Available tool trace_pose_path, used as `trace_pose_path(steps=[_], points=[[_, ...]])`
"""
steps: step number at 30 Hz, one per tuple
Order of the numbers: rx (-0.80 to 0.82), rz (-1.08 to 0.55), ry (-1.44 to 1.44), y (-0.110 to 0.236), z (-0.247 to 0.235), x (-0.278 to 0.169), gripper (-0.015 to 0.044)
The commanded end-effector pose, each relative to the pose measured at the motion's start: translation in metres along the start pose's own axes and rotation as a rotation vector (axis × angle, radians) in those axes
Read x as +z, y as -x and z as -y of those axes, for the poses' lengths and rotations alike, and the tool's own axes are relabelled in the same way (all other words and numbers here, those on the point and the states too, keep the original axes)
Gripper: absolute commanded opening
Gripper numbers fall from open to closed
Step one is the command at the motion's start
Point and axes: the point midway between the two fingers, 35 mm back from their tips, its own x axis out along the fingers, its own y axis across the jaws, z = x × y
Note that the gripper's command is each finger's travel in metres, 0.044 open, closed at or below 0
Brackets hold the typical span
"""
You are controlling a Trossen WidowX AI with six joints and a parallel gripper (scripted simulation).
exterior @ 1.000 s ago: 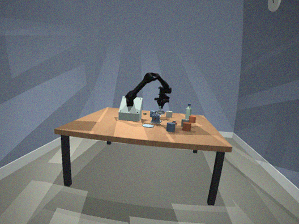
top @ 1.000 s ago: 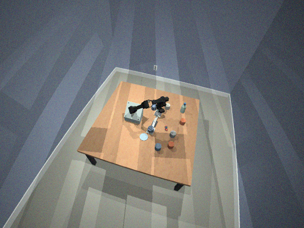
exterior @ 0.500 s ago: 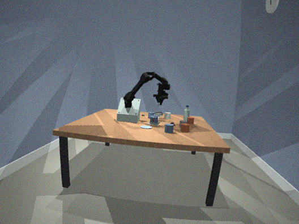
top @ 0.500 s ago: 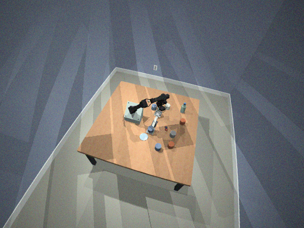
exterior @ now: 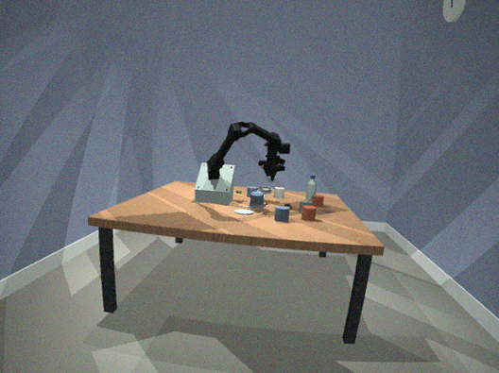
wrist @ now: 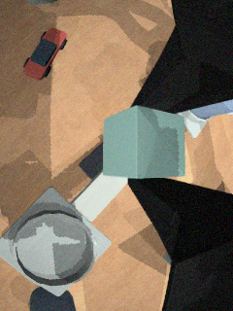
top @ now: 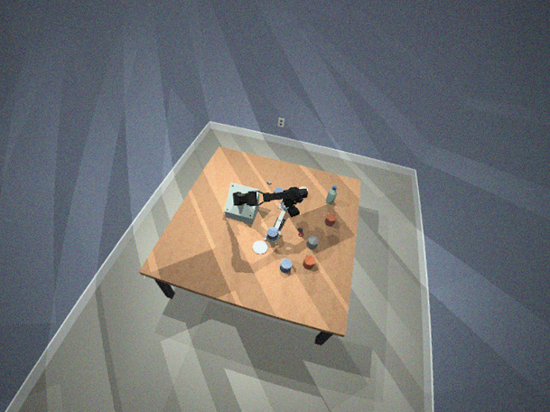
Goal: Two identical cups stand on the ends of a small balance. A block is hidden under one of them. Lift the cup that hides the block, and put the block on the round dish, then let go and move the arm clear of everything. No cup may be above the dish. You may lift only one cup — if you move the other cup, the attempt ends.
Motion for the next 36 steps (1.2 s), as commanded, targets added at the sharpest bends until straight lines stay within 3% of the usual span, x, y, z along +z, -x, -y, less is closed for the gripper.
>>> trace_pose_path(steps=[1,18,36], points=[[-0.002,0.013,-0.003,-0.006,0.030,-0.027,0.0000],[-0.060,0.031,-0.002,-0.023,0.106,-0.138,0.0000],[-0.094,-0.094,-0.010,-0.045,0.121,-0.250,0.0000]])
